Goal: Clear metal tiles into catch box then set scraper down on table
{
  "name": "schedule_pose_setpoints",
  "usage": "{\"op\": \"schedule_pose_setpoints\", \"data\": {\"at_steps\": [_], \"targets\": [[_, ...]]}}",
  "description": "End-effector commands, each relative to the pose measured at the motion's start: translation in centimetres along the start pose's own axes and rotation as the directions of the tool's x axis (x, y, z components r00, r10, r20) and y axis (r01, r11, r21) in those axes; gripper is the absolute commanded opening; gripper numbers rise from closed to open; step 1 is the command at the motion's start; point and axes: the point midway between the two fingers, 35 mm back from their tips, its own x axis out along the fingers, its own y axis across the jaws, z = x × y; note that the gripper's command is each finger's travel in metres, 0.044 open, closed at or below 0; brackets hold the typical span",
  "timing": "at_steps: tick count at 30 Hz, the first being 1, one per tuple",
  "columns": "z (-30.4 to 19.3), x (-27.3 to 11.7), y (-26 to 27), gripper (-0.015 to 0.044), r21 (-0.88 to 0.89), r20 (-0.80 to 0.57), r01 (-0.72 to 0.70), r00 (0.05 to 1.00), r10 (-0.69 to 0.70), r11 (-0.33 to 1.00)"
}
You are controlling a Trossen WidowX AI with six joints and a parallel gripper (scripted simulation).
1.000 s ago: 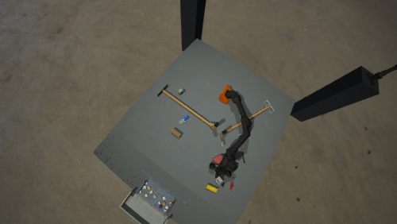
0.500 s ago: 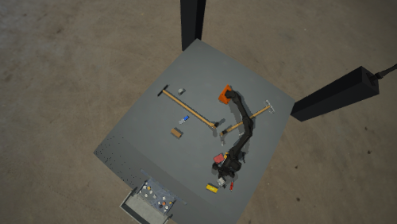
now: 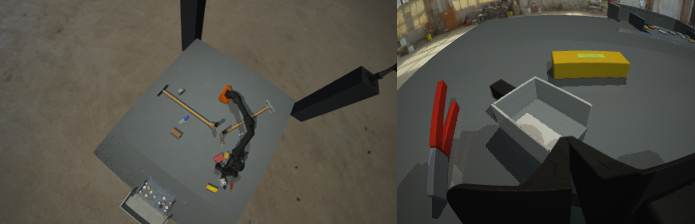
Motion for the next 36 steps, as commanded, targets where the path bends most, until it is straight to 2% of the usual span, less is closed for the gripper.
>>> {"op": "schedule_pose_setpoints", "data": {"at_steps": [1,13,36], "targets": [[-0.2,-0.3,0.8,0.0000,0.006,-0.001,-0.003,1.000,0.003,1.000],[0.0,-0.8,1.7,0.0000,0.004,0.001,-0.001,1.000,0.001,1.000],[7.8,-4.7,1.6,0.0000,-0.001,0.000,0.001,1.000,-0.001,1.000]]}}
